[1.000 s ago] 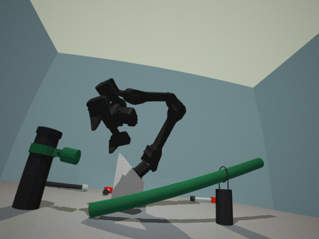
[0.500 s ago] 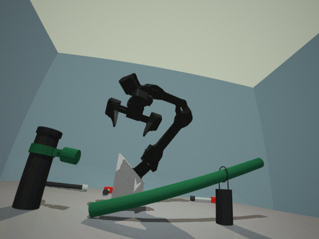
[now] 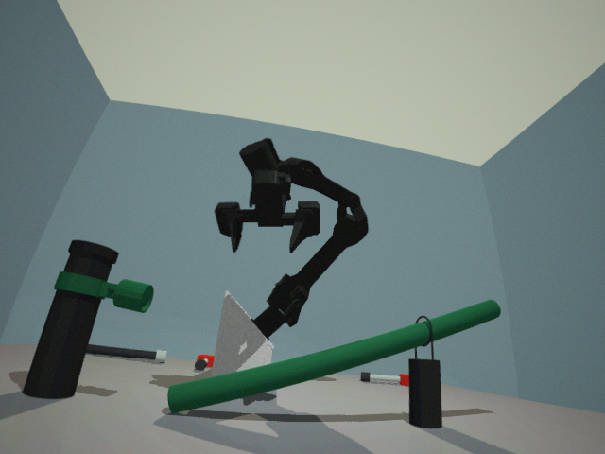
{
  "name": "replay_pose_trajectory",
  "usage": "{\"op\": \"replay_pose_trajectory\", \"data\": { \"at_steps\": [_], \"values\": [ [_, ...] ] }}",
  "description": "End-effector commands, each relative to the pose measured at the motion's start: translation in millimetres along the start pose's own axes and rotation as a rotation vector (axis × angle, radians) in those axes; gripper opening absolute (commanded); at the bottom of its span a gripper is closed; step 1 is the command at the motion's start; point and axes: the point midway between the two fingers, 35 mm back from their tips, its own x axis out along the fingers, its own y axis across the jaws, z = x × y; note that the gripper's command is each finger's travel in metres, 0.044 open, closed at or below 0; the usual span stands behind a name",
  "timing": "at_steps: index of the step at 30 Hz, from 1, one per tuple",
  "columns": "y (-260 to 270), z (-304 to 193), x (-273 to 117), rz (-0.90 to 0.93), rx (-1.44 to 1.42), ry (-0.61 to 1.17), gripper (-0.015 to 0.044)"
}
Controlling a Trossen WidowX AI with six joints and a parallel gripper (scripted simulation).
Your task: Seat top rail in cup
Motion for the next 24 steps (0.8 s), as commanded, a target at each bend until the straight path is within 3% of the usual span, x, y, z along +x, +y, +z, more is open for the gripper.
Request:
{"op": "replay_pose_trajectory", "data": {
  "at_steps": [1, 13, 24],
  "values": [
    [7, -7, 18, -0.013, 0.237, 0.090, 0.0440],
    [39, -43, 84, -0.344, 1.251, 0.348, 0.0440],
    [41, -46, 87, -0.374, 1.303, 0.353, 0.0440]
  ]
}}
